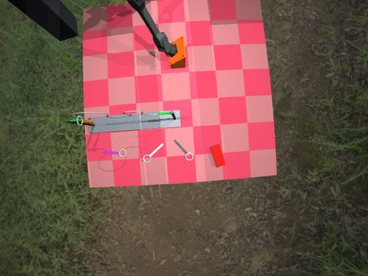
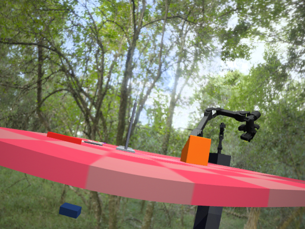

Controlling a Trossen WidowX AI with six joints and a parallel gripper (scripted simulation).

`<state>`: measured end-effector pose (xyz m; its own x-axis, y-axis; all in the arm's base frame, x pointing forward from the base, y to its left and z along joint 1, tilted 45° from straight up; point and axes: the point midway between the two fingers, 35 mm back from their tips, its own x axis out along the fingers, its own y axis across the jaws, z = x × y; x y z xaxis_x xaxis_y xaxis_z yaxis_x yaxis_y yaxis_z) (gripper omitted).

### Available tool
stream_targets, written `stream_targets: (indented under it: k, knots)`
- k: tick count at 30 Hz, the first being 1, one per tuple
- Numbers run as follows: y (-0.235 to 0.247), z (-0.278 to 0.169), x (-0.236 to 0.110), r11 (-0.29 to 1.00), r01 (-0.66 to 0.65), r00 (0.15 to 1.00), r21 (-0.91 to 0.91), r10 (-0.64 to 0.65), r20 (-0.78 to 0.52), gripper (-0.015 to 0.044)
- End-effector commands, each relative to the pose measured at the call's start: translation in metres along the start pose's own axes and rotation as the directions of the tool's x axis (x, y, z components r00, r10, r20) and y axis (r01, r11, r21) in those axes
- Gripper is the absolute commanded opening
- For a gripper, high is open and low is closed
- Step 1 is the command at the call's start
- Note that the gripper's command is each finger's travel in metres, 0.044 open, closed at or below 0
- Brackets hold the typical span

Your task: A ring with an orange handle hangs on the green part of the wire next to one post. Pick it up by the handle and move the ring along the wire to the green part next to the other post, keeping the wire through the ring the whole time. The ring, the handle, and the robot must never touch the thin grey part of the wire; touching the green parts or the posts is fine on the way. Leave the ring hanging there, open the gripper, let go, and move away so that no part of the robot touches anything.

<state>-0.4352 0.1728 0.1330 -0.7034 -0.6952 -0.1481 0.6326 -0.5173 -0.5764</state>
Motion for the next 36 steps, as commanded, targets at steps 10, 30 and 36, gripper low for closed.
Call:
stream_targets:
  k: [10,30,36]
  knots:
    - [-0.043,-0.010,-0.166,0.958,0.266,0.913,-0.111,-0.287,-0.290,0.0160]
    - [-0.002,0.049,-0.434,0.774,0.526,0.438,-0.351,-0.601,-0.669,0.0160]
    - [0.033,0.086,-0.500,0.712,0.555,0.241,-0.430,-0.632,-0.736,0.0160]
